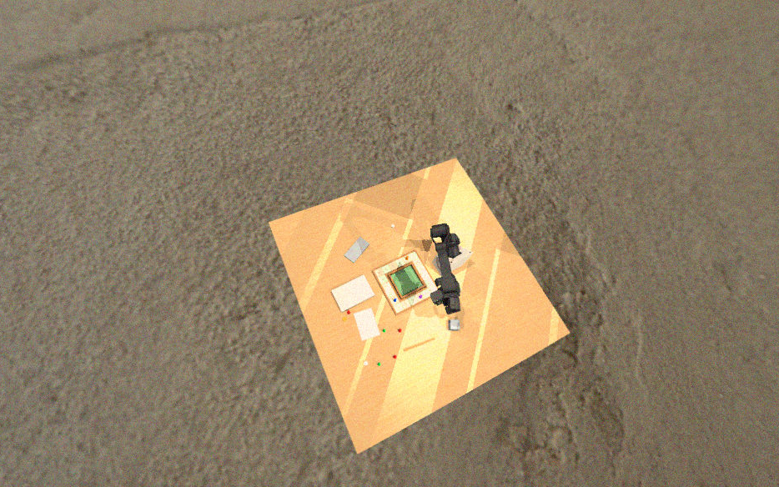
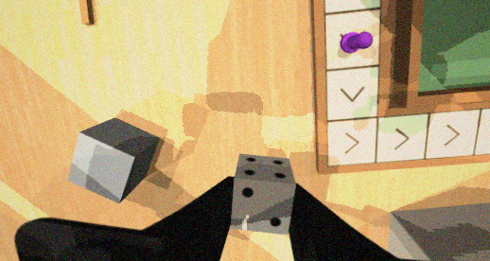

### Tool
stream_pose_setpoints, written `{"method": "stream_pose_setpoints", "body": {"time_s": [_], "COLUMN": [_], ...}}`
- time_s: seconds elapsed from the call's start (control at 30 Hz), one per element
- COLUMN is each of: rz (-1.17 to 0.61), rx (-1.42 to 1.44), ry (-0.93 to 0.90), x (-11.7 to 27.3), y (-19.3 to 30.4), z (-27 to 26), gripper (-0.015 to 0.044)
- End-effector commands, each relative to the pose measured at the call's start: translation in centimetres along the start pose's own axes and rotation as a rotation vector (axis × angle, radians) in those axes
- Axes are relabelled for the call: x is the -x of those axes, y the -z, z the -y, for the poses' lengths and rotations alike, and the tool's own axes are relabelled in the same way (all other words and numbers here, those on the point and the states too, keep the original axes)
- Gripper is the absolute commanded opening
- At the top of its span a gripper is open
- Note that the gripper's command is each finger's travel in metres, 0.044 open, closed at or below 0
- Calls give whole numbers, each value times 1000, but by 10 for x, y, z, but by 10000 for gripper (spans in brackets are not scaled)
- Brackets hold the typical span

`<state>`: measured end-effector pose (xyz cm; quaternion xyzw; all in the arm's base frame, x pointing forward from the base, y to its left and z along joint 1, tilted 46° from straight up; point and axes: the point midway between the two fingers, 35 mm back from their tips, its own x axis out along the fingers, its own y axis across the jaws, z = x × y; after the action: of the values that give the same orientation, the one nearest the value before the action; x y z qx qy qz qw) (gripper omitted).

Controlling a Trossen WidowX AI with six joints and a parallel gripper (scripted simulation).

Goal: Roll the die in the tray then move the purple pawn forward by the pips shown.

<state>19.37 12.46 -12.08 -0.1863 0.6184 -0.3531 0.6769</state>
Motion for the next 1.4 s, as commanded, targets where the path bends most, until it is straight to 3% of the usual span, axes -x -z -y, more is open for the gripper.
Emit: {"method": "stream_pose_setpoints", "body": {"time_s": [0.0,1.37], "rz": [-3,14], "rx": [-7,963], "ry": [-1,-36], "x": [13,-2], "y": [1,-87], "z": [2,85], "gripper": [0,0]}}
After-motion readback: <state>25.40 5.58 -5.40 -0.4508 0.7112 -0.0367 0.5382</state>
